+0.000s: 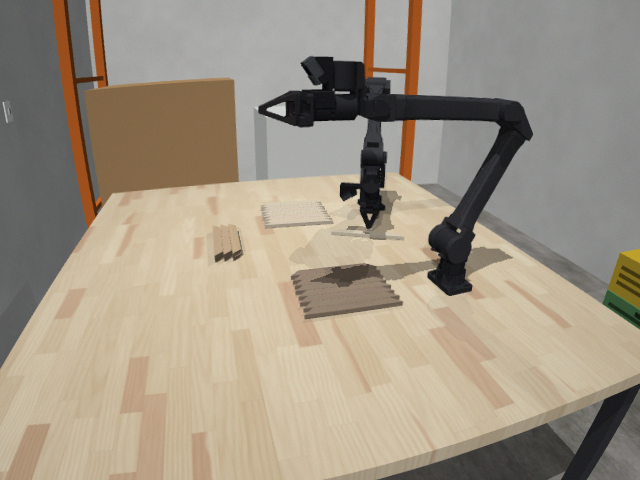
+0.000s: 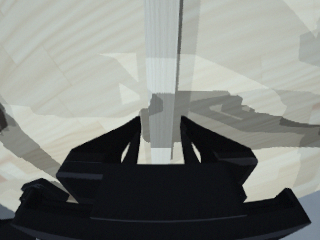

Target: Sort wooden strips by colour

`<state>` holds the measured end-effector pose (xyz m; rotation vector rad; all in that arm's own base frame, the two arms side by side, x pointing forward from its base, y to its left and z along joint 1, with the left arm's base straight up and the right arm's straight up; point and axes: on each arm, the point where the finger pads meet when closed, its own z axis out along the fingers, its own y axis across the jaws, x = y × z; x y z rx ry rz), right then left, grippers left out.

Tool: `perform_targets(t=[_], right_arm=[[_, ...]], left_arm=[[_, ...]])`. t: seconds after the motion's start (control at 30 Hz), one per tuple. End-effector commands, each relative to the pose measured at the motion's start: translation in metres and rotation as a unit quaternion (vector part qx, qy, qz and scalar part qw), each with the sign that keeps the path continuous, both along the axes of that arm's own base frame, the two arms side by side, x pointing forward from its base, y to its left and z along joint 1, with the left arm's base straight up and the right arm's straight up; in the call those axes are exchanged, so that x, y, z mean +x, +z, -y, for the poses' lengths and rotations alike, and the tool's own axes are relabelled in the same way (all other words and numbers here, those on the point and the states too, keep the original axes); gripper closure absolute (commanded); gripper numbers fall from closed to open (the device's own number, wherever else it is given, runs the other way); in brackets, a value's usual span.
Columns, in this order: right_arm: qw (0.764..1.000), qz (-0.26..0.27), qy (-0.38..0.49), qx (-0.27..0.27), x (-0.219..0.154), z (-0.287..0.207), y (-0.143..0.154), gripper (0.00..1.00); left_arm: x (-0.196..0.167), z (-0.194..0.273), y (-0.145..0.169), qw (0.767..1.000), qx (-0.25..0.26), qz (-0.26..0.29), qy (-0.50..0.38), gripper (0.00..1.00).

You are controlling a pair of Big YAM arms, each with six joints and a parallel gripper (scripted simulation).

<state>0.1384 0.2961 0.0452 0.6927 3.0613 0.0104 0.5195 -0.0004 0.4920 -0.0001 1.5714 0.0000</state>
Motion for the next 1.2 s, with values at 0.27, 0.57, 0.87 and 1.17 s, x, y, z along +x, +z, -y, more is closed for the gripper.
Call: perform_targets(t=[0.27, 0.57, 0.87, 1.17], right_arm=[[1.0, -0.001, -0.005, 0.0, 0.007, -0.002, -0.021, 0.58], [1.0, -0.001, 0.002, 0.0, 0.006, -0.002, -0.035, 0.58], [1.0, -0.005, 0.001, -0.01, 0.003, 0.003, -0.039, 1.0], [1.0, -0.005, 0.001, -0.01, 0.003, 0.003, -0.039, 1.0]], left_arm=[[-0.005, 0.009, 0.007, 1.0, 0.0, 0.008, -0.01, 0.99], [-0.005, 0.009, 0.006, 1.0, 0.0, 0.007, -0.01, 0.99], [-0.005, 0.009, 0.006, 1.0, 0.001, 0.007, -0.01, 0.99], [-0.005, 0.009, 0.005, 1.0, 0.001, 0.006, -0.01, 0.99]])
